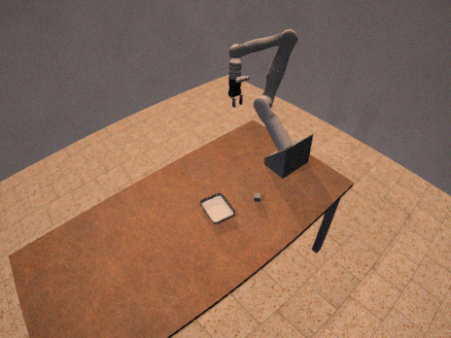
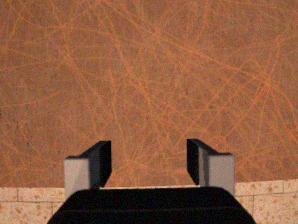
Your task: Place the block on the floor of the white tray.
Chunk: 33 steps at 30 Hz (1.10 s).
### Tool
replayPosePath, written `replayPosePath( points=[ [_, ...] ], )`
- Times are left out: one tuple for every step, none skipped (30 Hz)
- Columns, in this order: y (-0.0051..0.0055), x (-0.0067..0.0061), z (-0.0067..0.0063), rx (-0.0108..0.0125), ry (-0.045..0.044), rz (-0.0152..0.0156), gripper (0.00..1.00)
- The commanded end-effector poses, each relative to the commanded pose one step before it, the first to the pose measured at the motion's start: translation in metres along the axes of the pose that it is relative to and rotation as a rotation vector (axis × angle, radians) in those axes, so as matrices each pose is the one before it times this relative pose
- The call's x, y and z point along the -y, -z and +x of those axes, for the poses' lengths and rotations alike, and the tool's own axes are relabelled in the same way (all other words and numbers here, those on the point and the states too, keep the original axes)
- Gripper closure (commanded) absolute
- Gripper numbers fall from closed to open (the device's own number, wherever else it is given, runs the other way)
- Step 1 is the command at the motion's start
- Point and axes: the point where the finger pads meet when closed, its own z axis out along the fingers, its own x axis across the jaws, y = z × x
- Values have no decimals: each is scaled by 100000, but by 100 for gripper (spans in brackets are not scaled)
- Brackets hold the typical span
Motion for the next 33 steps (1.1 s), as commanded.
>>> replayPosePath(
  points=[
    [24, -23, 17, -41, -8, -86, 0],
    [0, 0, 0, 0, 0, 0, 0],
    [0, 0, 0, 0, 0, 0, 0],
    [0, 0, 0, 0, 0, 0, 0],
    [0, 0, 0, 0, 0, 0, 0],
    [0, 0, 0, 0, 0, 0, 0],
    [0, 0, 0, 0, 0, 0, 0],
    [0, 0, 0, 0, 0, 0, 0],
    [0, 0, 0, 0, 0, 0, 0],
    [0, 0, 0, 0, 0, 0, 0],
    [0, 0, 0, 0, 0, 0, 0],
    [0, 0, 0, 0, 0, 0, 0],
    [0, 0, 0, 0, 0, 0, 0],
    [0, 0, 0, 0, 0, 0, 0],
    [0, 0, 0, 0, 0, 0, 0],
    [0, 0, 0, 0, 0, 0, 0],
    [0, 0, 0, 0, 0, 0, 0],
    [1, 0, 1, -2, -3, -2, 0],
    [5, 2, 8, -13, -19, -11, 0],
    [12, 6, 21, -34, -51, -29, 0],
    [23, 11, 39, -65, -97, -55, 0],
    [37, 17, 63, -103, -155, -88, 0],
    [53, 25, 92, -150, -225, -127, 0],
    [72, 35, 125, -204, -304, -171, 0],
    [93, 47, 161, -263, -392, -220, 0],
    [116, 60, 201, -328, -486, -271, 0],
    [139, 76, 244, -397, -586, -325, 0],
    [164, 94, 289, -470, -689, -380, 0],
    [189, 114, 337, -546, -794, -434, 0],
    [214, 138, 385, -623, -900, -487, 0],
    [239, 165, 435, -702, -1005, -538, 0],
    [262, 197, 486, -781, -1107, -584, 0],
    [0, 0, 0, 0, 0, 0, 0]
  ],
)
